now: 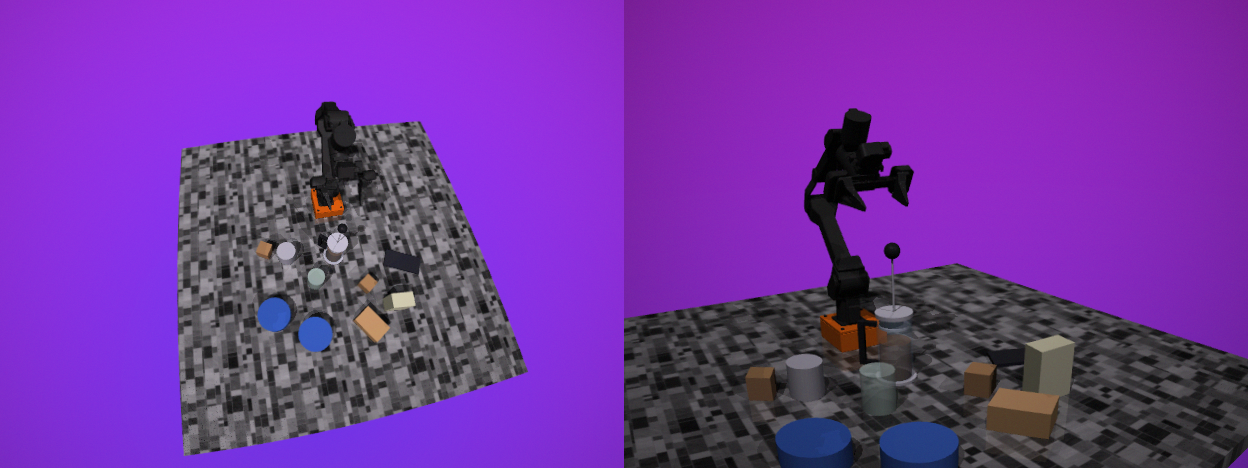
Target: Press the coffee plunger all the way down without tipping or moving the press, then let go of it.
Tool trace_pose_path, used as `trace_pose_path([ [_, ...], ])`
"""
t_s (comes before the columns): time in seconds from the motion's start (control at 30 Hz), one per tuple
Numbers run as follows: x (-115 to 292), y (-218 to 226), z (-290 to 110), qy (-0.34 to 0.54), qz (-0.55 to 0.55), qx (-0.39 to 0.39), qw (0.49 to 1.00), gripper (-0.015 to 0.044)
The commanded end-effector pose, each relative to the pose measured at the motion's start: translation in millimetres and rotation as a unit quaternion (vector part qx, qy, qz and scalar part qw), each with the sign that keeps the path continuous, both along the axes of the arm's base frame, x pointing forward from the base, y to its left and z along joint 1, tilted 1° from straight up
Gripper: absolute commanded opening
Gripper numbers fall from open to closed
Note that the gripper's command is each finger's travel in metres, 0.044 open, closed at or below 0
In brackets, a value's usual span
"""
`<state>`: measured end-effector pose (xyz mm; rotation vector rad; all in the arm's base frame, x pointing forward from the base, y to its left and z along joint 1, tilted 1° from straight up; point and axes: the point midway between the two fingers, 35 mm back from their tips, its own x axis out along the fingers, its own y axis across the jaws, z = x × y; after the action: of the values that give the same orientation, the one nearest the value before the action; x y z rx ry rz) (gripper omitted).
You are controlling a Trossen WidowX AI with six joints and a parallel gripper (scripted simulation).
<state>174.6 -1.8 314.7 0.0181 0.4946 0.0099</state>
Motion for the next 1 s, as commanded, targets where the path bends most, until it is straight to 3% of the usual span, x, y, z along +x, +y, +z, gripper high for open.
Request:
trace_pose_path([
  [0.0,-0.9,-3.3,-17.2,0.006,-0.009,-0.006,1.000,0.0440],
  [0.17,0.1,-2.9,-55.5,0.006,-0.009,-0.006,1.000,0.0440],
  [0.97,28.5,-4.1,-70.7,0.005,-0.011,-0.006,1.000,0.0440],
])
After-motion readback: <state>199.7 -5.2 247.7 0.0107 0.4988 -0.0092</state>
